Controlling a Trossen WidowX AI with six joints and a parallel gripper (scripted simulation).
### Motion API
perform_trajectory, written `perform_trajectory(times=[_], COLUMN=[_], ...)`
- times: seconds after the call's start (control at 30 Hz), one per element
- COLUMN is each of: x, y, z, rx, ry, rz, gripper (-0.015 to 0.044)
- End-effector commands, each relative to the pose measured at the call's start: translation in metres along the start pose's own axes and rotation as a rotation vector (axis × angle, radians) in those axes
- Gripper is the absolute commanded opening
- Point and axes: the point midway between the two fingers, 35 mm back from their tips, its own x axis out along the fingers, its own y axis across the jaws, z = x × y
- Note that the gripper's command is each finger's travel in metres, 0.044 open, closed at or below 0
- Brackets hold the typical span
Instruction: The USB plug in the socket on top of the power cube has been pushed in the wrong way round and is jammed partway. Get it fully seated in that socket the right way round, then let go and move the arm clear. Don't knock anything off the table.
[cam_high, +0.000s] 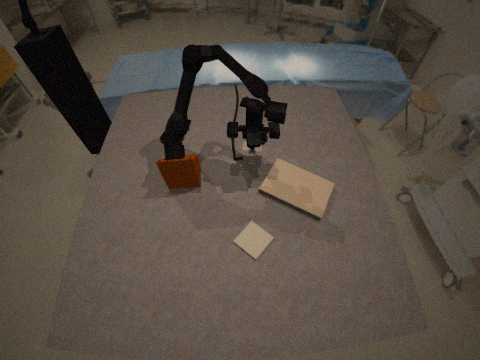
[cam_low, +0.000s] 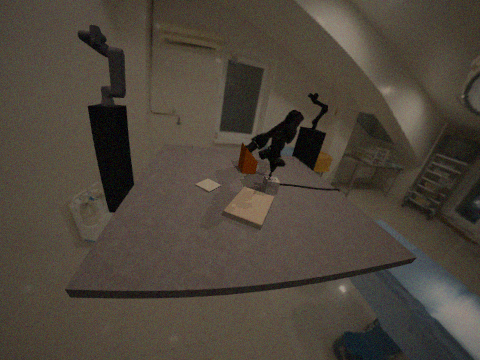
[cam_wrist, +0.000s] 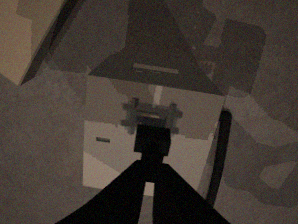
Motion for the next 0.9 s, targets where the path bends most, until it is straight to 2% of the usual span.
perform_trajectory(times=[0.0,0.87], x=[0.0007,0.0038], y=[0.0005,0.0005], z=[-0.0007,-0.0005], rx=[0.002,0.001], ry=[0.006,0.006], rz=[0.003,0.003], gripper=[0.0000,0.0000])
